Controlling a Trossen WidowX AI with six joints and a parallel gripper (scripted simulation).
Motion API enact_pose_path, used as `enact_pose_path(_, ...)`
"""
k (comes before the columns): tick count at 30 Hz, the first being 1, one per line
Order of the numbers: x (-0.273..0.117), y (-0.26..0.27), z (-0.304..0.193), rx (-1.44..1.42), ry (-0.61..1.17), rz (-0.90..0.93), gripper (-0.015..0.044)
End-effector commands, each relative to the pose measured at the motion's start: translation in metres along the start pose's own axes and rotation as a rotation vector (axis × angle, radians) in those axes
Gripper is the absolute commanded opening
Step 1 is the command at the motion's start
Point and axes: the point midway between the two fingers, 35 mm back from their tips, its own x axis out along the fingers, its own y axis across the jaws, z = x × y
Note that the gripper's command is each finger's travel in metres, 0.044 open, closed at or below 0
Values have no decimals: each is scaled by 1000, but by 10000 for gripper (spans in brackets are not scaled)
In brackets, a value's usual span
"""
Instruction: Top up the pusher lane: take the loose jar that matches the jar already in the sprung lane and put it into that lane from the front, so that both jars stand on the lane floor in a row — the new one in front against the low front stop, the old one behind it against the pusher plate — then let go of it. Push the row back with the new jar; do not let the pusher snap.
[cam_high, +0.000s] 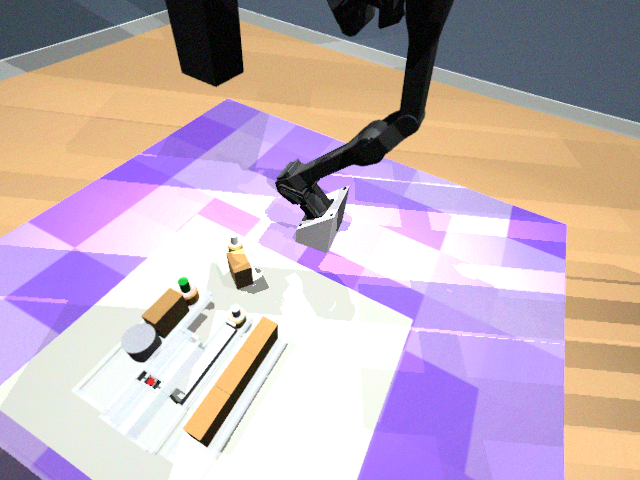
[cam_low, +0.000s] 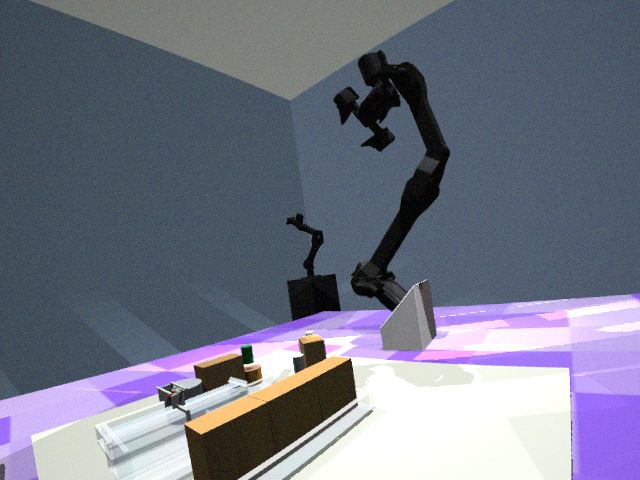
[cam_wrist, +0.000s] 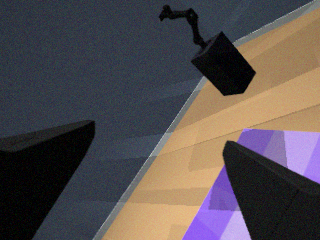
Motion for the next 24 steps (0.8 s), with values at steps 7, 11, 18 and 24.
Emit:
enact_pose_path(7,87,-8,-26,-93,228,-116,440)
enact_pose_path(11,141,-22,-56,-196,396,-187,440)
enact_pose_path(18,216,-52,-150,-429,783,-256,440)
enact_pose_path(24,232,-81,-251,-701,1122,-230,440)
